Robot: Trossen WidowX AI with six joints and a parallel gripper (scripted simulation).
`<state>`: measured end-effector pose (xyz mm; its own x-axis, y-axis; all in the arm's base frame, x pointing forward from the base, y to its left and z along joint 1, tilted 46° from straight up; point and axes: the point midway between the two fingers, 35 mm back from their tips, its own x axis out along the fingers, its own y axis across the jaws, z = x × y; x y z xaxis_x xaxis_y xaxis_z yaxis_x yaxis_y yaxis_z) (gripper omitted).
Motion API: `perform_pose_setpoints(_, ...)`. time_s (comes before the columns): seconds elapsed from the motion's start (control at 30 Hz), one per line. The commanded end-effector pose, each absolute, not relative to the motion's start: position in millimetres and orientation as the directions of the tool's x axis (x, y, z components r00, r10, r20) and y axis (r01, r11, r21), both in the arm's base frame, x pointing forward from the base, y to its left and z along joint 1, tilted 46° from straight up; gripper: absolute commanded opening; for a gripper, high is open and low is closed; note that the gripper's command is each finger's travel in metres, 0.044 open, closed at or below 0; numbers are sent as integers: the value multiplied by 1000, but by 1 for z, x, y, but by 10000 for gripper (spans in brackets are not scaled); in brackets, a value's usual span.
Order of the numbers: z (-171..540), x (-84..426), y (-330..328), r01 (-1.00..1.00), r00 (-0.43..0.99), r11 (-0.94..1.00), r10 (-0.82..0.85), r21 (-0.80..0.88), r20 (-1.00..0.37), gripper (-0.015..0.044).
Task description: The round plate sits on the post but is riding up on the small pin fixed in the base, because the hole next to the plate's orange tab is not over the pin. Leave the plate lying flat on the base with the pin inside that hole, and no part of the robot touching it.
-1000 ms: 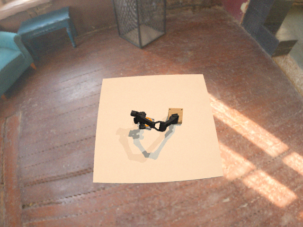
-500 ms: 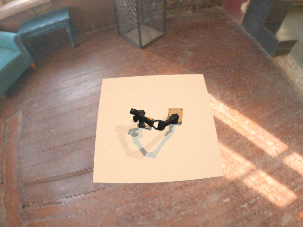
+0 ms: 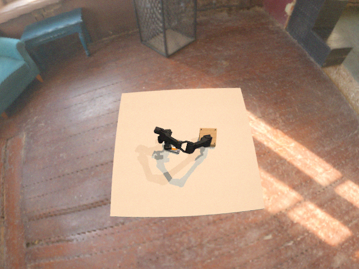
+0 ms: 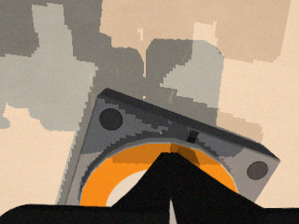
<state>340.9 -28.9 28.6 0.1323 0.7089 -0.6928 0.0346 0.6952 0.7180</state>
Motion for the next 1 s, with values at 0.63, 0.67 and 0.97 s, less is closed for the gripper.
perform_pose_setpoints(0.63, 50, 334, -52, 38, 138, 696, 707, 717, -694, 0)
perform_pose_setpoints(0.67, 50, 334, -52, 38, 138, 696, 707, 717, -694, 0)
perform_pose_setpoints(0.97, 50, 334, -52, 38, 138, 696, 707, 717, -694, 0)
